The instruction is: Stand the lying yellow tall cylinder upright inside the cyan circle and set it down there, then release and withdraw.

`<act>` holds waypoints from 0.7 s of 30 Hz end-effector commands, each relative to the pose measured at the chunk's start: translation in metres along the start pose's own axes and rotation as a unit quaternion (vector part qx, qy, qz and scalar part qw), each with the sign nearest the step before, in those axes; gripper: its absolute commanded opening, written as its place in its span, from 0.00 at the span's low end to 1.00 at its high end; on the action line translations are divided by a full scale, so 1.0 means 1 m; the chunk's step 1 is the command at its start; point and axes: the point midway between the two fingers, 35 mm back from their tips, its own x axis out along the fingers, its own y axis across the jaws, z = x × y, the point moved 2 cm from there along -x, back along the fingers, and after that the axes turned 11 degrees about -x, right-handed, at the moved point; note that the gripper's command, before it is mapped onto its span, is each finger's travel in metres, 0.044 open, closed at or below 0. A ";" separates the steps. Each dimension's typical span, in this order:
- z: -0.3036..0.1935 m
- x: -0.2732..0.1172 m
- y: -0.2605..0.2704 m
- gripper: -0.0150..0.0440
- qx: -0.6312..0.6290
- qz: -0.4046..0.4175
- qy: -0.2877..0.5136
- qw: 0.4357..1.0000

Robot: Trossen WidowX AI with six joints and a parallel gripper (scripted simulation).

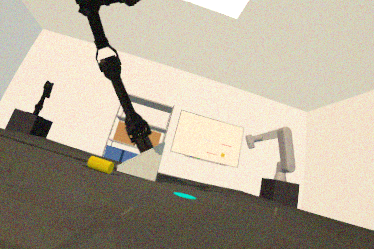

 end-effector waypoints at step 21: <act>-0.174 0.016 -0.027 0.78 -0.002 -0.180 0.361 0.915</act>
